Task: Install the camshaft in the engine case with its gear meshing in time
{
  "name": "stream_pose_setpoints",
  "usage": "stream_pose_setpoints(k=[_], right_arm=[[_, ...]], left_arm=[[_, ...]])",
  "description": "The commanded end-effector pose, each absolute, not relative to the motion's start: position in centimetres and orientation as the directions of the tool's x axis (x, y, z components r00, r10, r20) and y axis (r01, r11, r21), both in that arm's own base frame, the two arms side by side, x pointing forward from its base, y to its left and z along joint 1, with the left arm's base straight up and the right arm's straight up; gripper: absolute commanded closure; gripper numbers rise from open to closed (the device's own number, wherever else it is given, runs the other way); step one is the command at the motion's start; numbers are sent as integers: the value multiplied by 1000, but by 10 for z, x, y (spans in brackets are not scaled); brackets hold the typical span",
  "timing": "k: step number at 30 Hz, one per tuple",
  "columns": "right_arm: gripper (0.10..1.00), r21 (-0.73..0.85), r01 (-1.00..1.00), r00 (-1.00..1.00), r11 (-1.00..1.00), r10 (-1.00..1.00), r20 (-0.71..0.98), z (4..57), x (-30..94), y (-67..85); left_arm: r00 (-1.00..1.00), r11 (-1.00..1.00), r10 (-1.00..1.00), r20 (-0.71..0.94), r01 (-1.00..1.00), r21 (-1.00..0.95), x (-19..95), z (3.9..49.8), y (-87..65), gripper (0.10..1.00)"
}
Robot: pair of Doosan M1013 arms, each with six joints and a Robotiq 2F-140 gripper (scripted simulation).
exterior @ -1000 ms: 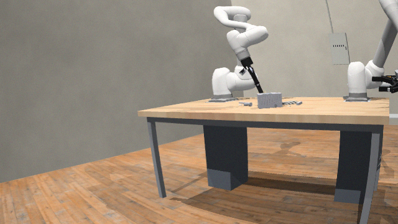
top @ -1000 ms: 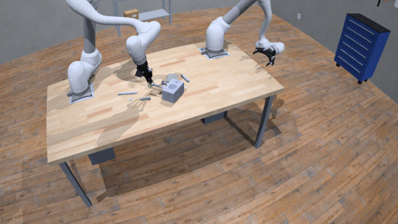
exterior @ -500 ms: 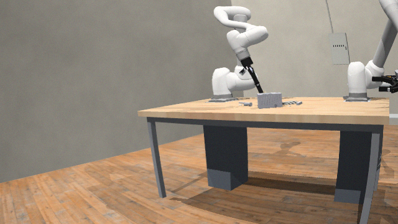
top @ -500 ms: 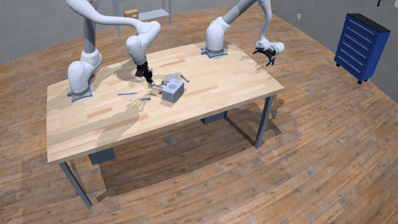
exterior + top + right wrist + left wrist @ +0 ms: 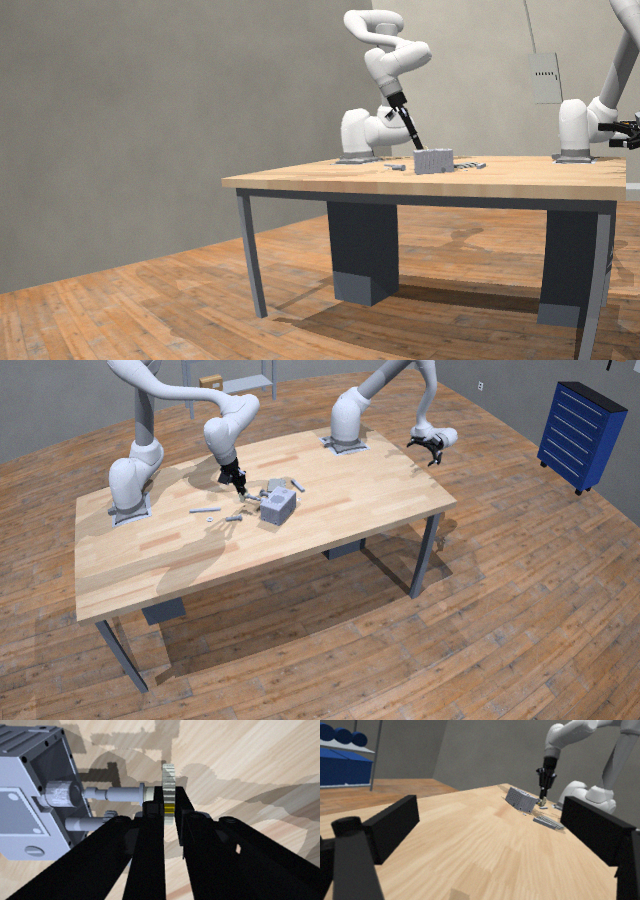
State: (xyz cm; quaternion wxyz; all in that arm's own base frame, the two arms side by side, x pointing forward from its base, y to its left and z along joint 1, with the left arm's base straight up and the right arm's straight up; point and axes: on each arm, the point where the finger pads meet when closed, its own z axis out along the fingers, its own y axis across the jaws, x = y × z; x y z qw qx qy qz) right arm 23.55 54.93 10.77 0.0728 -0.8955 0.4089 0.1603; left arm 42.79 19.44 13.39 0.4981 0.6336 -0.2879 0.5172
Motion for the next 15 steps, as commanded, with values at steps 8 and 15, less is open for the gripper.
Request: stream_pose_setpoints(k=[8,15], right_arm=[[956,-1,-756,614,-655,-708,-347,109,239,553],[956,-1,-756,614,-655,-708,-347,109,241,555]], left_arm=[[298,-338,150,943,-880,332,428,134,195,98],[298,-338,150,943,-880,332,428,134,195,98]])
